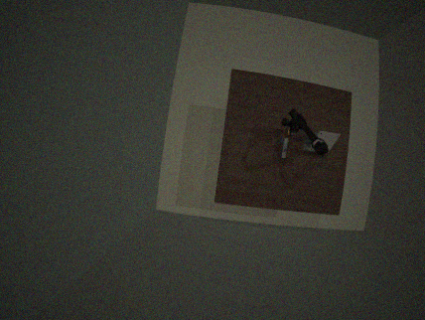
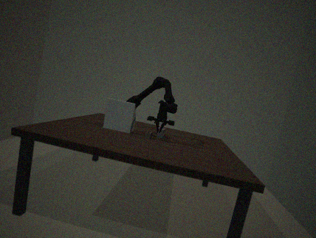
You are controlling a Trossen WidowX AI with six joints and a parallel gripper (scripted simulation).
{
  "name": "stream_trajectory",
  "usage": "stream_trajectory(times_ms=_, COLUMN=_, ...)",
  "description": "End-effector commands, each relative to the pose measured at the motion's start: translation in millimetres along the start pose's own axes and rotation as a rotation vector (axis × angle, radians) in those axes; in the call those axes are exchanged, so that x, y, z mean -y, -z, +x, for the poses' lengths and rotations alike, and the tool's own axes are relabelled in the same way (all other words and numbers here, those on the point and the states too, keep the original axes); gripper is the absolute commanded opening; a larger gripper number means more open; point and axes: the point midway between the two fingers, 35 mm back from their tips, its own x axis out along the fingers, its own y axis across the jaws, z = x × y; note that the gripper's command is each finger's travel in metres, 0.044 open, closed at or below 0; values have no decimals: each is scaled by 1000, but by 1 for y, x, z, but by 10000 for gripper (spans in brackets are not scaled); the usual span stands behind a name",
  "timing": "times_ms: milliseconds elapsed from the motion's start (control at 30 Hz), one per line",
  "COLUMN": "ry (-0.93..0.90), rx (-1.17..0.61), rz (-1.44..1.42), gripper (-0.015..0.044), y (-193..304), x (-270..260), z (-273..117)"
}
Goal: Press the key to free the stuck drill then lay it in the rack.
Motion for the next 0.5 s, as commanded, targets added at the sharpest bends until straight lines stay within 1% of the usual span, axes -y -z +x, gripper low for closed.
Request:
stream_trajectory(times_ms=0, ry=1, rx=-5, rz=-6, gripper=0, y=0, x=1, z=-3)
stream_trajectory(times_ms=467, ry=1, rx=-5, rz=-6, gripper=0, y=1, x=-1, z=-5)
